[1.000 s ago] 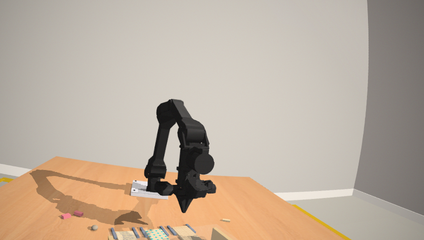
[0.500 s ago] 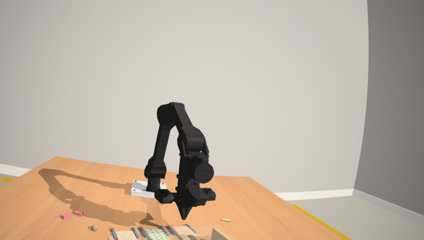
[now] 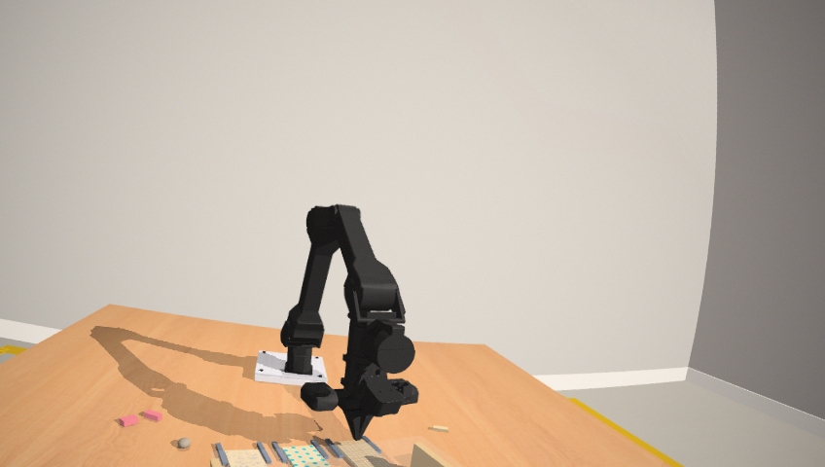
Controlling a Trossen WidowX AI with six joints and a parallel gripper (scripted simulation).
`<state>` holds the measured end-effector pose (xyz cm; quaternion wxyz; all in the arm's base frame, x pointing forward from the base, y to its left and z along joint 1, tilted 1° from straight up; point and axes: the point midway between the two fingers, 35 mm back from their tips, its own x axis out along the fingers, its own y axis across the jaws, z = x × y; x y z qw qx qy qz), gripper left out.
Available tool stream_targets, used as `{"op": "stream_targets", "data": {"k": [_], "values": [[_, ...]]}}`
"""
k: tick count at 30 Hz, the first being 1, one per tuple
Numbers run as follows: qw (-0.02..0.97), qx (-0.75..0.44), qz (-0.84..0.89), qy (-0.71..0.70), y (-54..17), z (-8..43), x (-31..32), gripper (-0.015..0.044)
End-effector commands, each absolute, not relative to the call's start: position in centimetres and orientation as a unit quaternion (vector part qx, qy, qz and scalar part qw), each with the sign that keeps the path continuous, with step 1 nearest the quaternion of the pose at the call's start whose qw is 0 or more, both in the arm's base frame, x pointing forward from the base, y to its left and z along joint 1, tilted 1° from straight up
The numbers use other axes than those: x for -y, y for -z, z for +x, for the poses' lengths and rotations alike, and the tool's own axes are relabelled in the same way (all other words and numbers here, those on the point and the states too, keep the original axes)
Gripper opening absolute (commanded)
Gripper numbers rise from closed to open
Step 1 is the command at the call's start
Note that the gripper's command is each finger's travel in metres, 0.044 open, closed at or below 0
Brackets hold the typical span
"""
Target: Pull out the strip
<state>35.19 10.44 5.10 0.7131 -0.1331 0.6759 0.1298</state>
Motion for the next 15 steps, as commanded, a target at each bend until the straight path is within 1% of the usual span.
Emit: {"op": "stream_targets", "data": {"k": [1, 15], "values": [[0.711, -0.678, -0.133, -0.129, -4.17, 35.01, -10.46, 0.0000], [0.711, -0.678, -0.133, -0.129, -3.28, 34.93, -10.54, 0.0000]]}}
